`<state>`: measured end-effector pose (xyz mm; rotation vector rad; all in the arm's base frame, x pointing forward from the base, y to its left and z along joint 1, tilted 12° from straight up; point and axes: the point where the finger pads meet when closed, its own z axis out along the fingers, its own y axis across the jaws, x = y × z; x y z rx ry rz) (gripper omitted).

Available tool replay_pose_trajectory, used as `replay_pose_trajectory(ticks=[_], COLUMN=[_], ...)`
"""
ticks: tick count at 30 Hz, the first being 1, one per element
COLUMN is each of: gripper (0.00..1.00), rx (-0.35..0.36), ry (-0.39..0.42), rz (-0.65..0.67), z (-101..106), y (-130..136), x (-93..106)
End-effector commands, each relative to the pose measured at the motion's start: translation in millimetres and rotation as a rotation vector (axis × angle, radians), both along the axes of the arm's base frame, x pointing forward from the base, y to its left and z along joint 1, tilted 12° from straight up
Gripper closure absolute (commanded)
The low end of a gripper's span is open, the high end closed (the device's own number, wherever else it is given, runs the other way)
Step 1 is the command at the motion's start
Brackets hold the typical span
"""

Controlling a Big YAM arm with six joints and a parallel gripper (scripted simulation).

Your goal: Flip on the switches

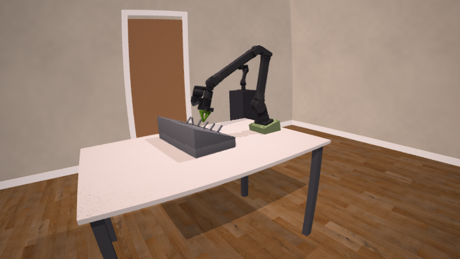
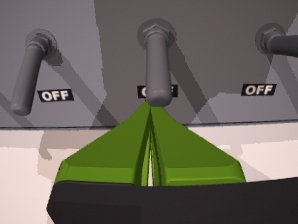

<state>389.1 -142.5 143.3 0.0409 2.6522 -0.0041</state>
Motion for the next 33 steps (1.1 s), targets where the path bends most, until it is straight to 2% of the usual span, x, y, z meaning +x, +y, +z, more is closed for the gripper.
replay_pose_trajectory(ticks=[1, 33], gripper=[1.00, 1.00], rx=[-0.044, -0.041], ry=[-0.146, -0.146], rz=[0.045, 0.041], z=[54.4, 56.2], y=[-5.8, -5.7], x=[64.1, 66.7])
